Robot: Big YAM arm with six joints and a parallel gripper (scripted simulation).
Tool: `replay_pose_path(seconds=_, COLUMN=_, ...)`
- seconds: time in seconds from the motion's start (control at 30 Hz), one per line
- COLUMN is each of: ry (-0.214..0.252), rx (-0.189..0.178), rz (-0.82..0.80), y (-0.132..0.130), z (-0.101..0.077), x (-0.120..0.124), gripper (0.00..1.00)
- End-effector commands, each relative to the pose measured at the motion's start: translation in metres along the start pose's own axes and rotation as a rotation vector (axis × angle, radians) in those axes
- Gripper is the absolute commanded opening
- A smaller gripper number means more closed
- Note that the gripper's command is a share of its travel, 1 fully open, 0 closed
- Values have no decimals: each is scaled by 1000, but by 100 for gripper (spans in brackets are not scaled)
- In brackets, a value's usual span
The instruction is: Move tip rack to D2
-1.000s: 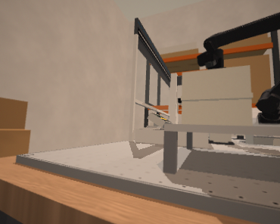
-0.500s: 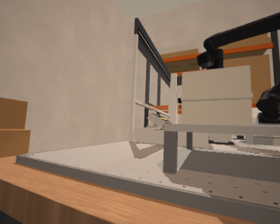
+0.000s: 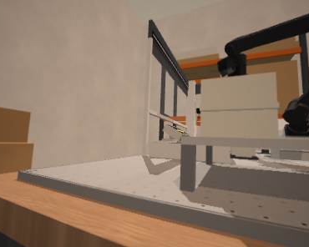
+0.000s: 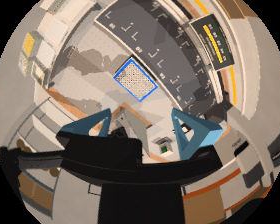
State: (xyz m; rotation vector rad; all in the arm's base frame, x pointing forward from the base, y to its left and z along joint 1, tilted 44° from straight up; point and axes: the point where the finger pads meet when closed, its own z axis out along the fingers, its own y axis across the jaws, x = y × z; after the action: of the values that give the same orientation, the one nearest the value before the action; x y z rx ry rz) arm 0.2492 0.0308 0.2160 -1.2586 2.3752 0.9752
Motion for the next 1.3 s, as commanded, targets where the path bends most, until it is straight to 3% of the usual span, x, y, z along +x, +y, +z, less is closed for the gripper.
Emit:
replay_pose_path(seconds=0.0, ry=-7, rx=13, rz=19, y=-2, z=-9, x=-2, gripper=100)
replay_pose_path(seconds=0.63, ry=-7, rx=13, rz=19, y=-2, z=-9, x=-2, gripper=100)
replay_pose_path(seconds=1.27, ry=-7, rx=11, rz=356, y=1, z=-7, x=-1, gripper=100)
